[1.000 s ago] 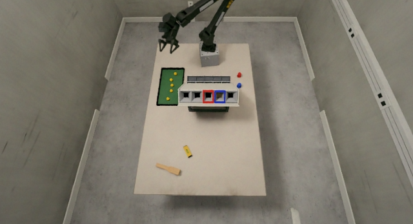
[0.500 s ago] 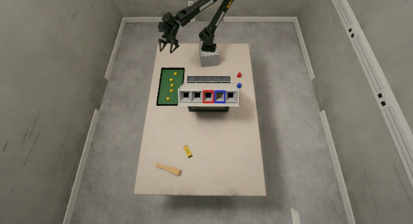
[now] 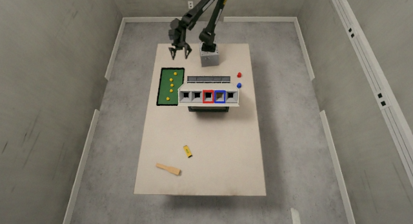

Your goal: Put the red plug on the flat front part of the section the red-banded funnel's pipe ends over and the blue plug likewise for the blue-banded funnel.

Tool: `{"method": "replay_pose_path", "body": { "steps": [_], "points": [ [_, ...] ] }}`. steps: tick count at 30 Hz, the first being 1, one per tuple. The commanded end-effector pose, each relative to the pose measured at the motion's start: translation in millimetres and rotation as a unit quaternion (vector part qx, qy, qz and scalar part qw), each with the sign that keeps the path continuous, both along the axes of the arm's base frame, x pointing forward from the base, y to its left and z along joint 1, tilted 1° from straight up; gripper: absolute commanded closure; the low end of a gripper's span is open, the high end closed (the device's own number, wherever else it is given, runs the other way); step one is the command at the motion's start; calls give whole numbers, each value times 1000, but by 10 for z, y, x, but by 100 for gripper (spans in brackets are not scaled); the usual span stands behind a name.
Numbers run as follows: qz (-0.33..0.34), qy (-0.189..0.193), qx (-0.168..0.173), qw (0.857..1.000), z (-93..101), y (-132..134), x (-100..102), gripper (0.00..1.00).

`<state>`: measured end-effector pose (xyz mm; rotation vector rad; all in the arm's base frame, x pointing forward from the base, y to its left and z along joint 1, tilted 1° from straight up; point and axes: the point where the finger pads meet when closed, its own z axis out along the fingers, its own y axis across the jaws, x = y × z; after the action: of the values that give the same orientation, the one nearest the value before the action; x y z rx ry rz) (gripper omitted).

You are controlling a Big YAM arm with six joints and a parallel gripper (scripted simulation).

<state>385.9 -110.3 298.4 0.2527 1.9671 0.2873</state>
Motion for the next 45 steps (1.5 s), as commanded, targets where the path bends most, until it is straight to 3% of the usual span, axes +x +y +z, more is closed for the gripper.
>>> {"method": "replay_pose_path", "body": {
  "steps": [1,3,5,20,39,45],
  "points": [
    [46,-8,-11,999,59,373,123,0],
    [76,-6,-10,997,18,608,195,0],
    [76,-6,-10,997,18,608,195,0],
    [45,-6,-5,999,216,1533,-812,0],
    [43,-21,-30,998,248,1666,-906,0],
    [41,-21,-32,998,-45,1652,-887,0]
  ]
}}
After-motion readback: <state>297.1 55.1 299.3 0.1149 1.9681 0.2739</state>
